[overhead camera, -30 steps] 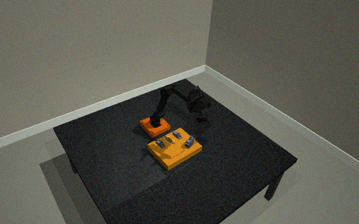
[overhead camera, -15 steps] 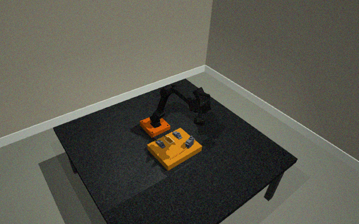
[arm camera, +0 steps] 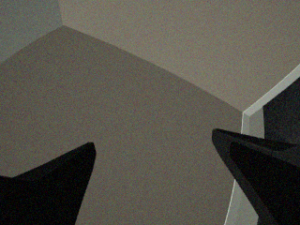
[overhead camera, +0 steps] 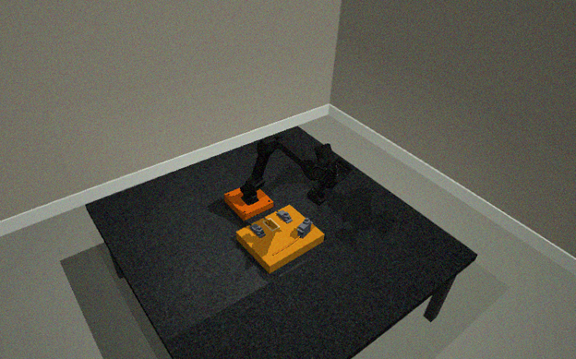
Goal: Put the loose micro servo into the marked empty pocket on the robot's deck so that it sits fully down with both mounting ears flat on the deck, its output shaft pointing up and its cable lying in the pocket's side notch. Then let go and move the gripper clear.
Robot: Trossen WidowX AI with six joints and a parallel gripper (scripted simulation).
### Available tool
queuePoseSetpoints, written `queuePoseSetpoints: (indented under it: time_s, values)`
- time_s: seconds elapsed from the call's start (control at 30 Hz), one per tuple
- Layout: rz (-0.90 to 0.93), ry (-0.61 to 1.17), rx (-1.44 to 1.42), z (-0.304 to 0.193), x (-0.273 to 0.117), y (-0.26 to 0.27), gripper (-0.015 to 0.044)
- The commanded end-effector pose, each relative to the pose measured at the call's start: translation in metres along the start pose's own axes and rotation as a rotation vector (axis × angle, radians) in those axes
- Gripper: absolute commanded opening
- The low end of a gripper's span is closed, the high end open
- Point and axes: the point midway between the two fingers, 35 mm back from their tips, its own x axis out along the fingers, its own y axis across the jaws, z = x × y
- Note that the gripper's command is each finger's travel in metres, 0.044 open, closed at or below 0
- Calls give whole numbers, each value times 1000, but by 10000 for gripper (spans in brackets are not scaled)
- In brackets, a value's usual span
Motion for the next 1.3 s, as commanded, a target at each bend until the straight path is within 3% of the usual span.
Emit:
queuePoseSetpoints:
  time_s: [0.0, 1.27]
  values:
    - [8, 55, -144, -11, 0, -3, 440]
    - [203, 601, -1318, -96, -29, -72, 440]
